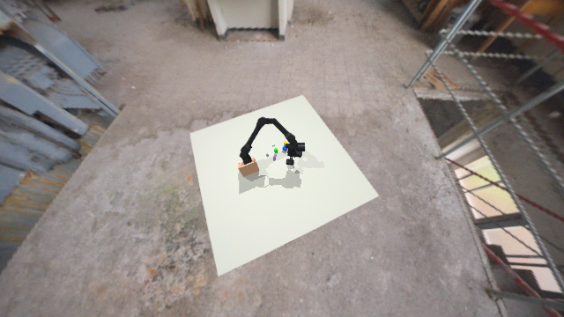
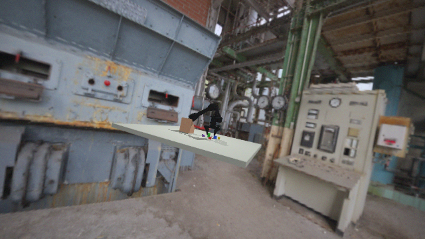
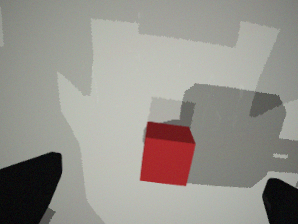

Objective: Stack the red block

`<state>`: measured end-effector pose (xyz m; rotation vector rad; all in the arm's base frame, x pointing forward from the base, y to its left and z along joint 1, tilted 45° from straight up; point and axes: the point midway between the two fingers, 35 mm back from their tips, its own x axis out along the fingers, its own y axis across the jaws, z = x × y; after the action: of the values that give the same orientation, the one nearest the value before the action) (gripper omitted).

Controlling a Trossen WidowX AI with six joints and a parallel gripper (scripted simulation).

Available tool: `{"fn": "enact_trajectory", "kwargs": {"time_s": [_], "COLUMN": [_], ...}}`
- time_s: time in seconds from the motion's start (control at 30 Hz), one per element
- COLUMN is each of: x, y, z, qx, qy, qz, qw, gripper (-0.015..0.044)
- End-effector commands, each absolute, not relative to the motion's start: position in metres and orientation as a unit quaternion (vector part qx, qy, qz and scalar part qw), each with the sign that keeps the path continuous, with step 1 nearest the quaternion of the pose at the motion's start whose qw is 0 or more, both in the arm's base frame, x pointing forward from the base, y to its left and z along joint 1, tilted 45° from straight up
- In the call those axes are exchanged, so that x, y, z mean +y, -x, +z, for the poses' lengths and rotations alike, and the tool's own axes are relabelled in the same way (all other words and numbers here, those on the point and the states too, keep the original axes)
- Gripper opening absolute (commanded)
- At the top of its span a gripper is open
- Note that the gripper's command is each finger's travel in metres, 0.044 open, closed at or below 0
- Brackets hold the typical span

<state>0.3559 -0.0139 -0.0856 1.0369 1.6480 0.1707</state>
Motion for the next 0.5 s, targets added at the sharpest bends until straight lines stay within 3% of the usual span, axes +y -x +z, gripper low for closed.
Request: {"fn": "enact_trajectory", "kwargs": {"time_s": [0.0,0.47], "x": [-0.008,0.008], "y": [-0.354,-0.354], "z": [-0.092,-0.107], "qx": [0.701,0.701], "qy": [-0.442,-0.443], "qz": [0.073,0.073], "qw": [0.555,0.554], "gripper": [0.0440,0.0440]}}
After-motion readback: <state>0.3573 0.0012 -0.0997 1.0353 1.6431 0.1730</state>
